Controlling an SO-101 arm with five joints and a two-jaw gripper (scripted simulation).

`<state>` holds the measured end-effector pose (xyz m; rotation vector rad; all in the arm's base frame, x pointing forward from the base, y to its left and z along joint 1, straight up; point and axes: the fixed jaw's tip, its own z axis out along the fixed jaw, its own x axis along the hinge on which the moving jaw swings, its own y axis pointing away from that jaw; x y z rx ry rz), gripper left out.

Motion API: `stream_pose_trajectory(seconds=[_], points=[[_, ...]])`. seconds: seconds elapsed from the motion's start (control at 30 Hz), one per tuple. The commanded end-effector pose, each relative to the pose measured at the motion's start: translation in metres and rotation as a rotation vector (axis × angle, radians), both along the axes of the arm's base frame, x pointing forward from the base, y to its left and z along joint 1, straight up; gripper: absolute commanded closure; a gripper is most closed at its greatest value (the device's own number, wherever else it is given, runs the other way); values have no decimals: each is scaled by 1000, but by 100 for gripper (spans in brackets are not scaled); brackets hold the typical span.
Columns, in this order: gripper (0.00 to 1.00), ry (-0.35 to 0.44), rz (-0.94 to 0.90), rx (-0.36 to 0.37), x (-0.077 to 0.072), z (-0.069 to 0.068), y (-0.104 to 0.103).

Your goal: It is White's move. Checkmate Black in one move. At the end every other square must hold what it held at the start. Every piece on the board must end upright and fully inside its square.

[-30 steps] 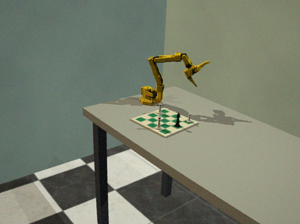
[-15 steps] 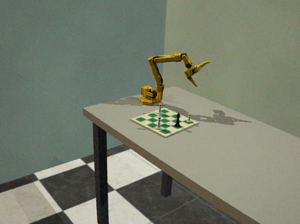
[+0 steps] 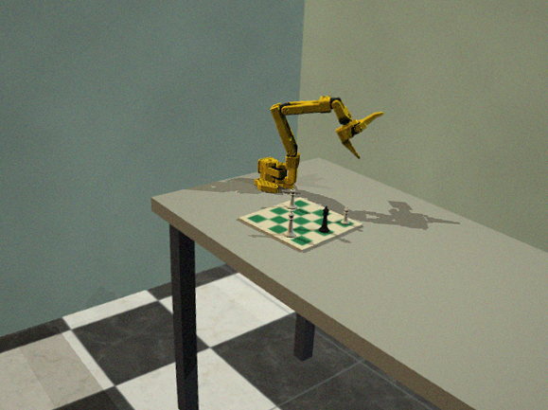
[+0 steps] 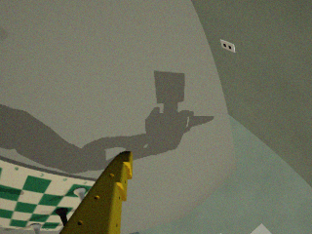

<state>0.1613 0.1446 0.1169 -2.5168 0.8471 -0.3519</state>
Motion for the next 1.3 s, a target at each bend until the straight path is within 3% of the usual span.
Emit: stream_pose_trajectory(seconds=[0.0,0.37,0.77,0.9,1.27], points=[[1,-5,-20,16,1,3,-1],[5,29,-189,73,5,8,-13],[18,134,-674,227,11,14,-49],[19,145,-730,246,12,14,-53],[32,224,-1206,427,11,19,-87]])
